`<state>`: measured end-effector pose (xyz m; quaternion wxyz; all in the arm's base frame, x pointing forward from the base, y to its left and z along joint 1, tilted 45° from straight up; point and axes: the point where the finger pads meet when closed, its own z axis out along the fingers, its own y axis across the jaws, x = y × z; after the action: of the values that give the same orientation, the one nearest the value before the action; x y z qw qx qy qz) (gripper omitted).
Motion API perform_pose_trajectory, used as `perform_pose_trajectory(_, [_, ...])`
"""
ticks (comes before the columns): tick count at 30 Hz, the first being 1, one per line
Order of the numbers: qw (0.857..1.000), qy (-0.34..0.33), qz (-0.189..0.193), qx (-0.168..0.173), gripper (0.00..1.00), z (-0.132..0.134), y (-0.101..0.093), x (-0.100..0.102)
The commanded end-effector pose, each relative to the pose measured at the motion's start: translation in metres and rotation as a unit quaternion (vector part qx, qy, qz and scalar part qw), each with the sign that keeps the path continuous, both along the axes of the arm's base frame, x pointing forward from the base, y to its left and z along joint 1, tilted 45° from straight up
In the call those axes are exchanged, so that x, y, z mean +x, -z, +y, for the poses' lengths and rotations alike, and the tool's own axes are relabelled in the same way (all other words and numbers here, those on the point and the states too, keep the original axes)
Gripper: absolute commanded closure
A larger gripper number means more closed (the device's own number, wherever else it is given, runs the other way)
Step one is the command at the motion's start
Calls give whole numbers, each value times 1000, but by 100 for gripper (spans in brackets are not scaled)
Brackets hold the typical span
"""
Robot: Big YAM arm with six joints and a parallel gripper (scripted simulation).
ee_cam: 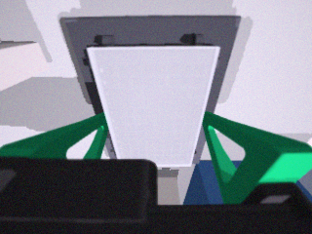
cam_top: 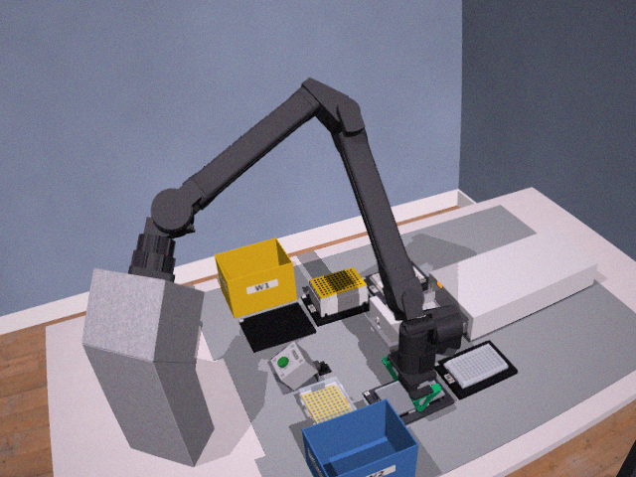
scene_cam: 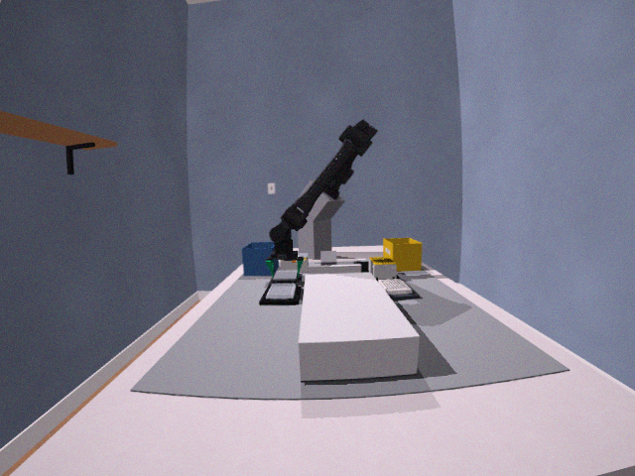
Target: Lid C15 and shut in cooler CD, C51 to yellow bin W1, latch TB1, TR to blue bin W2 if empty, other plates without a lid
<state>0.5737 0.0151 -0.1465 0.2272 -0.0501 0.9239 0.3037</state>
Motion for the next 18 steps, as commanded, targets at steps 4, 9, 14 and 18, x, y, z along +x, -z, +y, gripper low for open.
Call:
perform_pose_trajectory(4, [1000,-5,-8,-1,100,7,3,7])
perform_pose_trajectory(9, [1000,-6,-7,-2,100,7,3,6])
perform_pose_trajectory(14, [1000,-6,-7,-2,100,7,3,6])
perform_pose_trajectory(18, [1000,-6,-7,-2,100,7,3,6])
